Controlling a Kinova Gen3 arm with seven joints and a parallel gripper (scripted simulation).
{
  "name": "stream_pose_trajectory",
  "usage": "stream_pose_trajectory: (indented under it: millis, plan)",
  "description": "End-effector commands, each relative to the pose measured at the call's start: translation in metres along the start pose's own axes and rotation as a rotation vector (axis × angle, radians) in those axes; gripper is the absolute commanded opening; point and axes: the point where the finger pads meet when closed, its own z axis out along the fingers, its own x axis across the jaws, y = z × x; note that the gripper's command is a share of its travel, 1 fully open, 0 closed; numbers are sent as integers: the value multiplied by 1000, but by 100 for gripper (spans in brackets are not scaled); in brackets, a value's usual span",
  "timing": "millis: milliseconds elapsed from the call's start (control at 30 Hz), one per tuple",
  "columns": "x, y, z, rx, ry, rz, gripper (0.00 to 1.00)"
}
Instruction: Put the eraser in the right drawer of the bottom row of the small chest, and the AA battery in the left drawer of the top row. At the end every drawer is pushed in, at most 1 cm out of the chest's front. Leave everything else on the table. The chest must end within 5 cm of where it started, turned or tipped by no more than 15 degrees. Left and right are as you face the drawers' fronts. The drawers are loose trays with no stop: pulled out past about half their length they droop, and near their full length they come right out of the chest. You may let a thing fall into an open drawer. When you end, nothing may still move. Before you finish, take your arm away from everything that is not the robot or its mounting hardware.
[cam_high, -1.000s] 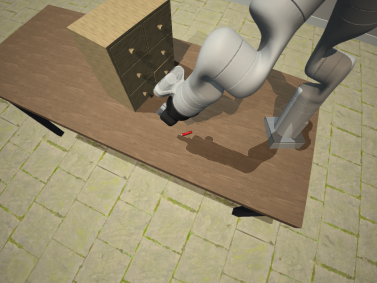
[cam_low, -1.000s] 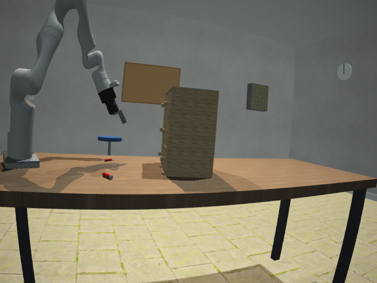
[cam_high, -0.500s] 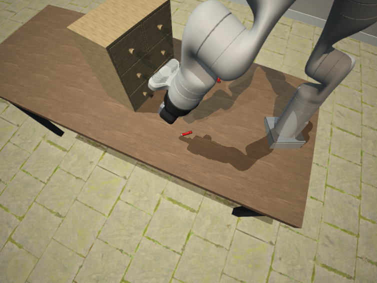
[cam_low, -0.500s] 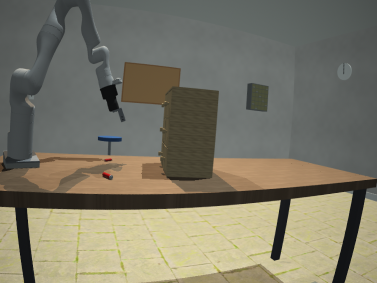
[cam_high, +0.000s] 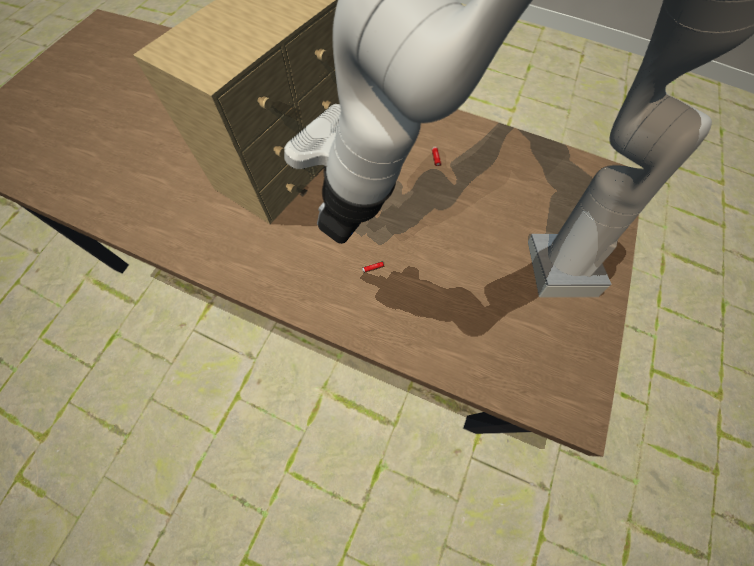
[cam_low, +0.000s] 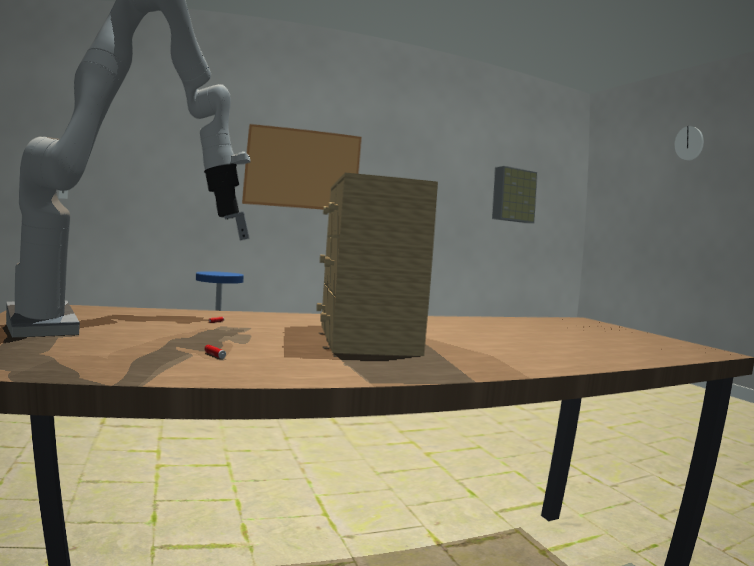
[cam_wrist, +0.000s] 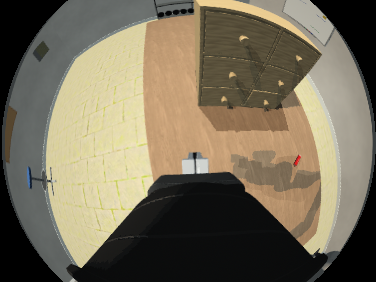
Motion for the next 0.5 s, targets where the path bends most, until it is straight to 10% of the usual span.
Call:
stream_pose_trajectory:
  millis: [0, 467]
  plan:
    - [1, -5, -2, -14, -3, 13, 0]
    - [1, -3, -10, -105, -3, 13, 0]
